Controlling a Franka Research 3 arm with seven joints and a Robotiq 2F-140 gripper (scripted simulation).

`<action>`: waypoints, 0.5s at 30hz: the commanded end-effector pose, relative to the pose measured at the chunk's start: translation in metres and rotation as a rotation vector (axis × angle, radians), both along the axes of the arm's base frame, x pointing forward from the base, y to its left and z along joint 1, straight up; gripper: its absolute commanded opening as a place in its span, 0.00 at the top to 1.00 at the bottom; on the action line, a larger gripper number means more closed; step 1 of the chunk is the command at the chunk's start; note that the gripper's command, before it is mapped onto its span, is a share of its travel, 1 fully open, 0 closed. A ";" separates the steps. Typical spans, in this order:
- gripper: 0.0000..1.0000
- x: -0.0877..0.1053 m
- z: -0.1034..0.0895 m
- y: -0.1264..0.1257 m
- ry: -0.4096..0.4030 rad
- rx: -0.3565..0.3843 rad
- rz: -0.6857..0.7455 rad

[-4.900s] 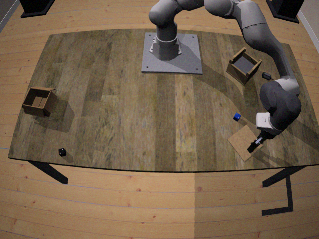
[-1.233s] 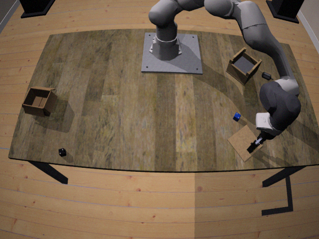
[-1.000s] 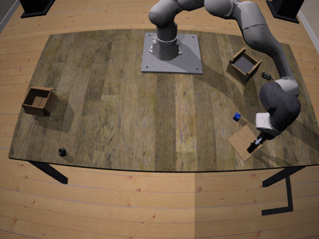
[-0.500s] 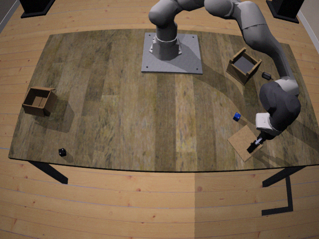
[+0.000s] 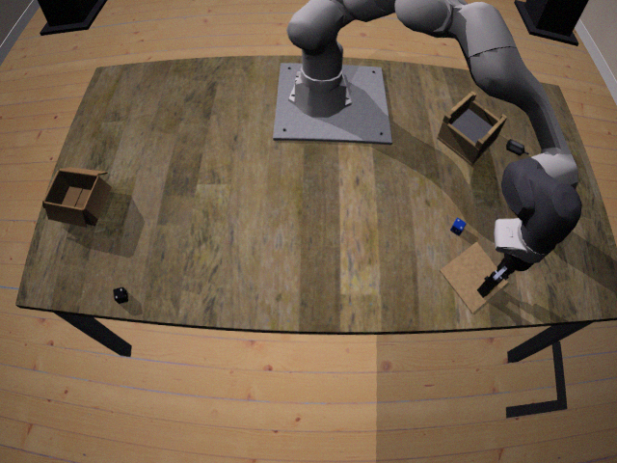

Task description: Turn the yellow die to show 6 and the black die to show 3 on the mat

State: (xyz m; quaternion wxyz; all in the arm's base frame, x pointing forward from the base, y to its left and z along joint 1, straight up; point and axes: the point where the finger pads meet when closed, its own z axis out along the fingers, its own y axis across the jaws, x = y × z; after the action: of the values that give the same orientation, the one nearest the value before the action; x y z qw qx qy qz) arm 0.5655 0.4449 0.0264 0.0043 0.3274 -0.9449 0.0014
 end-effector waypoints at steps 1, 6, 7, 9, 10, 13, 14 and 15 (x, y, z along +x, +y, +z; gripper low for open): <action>0.76 0.001 0.000 0.001 -0.001 0.005 0.001; 0.76 0.001 0.000 0.001 -0.001 0.005 0.001; 0.74 0.001 0.000 0.001 -0.001 0.005 0.001; 0.74 0.001 0.000 0.001 -0.001 0.005 0.001; 0.74 0.001 0.000 0.001 -0.001 0.005 0.001; 0.71 0.001 0.000 0.001 -0.001 0.005 0.001; 0.71 0.001 0.000 0.001 -0.001 0.005 0.001; 0.69 0.001 0.000 0.001 -0.001 0.005 0.001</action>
State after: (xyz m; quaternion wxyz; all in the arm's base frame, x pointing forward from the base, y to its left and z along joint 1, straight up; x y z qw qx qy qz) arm 0.5655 0.4449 0.0264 0.0043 0.3274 -0.9449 0.0013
